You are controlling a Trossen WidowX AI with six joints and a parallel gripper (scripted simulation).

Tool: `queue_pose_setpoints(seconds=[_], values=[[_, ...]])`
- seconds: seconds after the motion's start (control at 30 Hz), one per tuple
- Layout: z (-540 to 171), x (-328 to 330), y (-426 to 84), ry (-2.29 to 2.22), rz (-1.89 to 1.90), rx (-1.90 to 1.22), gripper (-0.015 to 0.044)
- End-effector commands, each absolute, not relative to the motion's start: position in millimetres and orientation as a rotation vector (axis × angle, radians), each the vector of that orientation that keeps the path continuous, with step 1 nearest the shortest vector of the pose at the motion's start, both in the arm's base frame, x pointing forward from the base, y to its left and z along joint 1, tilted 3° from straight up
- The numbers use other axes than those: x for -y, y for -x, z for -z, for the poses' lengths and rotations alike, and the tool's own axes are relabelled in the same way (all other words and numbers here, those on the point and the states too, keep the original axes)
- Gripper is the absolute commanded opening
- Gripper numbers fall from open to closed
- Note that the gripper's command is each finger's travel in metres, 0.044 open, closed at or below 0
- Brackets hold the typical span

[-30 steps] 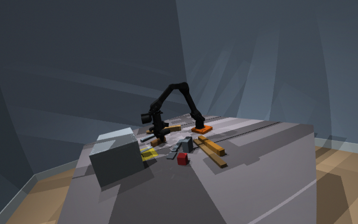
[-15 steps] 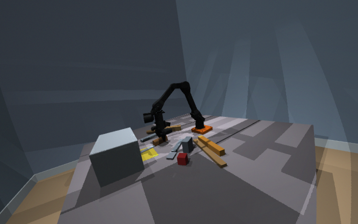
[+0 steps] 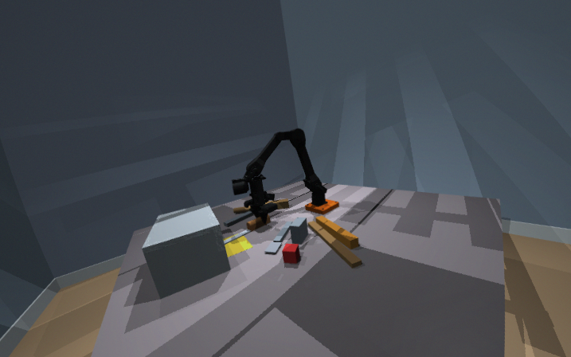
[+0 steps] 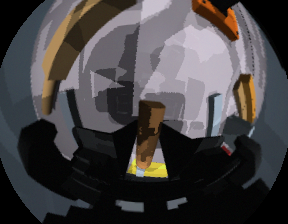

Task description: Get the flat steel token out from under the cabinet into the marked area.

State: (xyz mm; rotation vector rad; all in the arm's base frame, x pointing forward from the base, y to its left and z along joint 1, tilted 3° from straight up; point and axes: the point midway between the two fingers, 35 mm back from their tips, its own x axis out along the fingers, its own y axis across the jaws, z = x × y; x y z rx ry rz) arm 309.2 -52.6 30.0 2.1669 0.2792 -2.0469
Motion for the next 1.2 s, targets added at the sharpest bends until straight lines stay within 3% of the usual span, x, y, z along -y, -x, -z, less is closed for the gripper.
queue_pose_setpoints(seconds=[0.0,1.17], values=[[-29,54,-302,-2.164,2.050,-0.281,0.0000],[-26,66,-258,-2.160,2.053,-0.280,0.0000]])
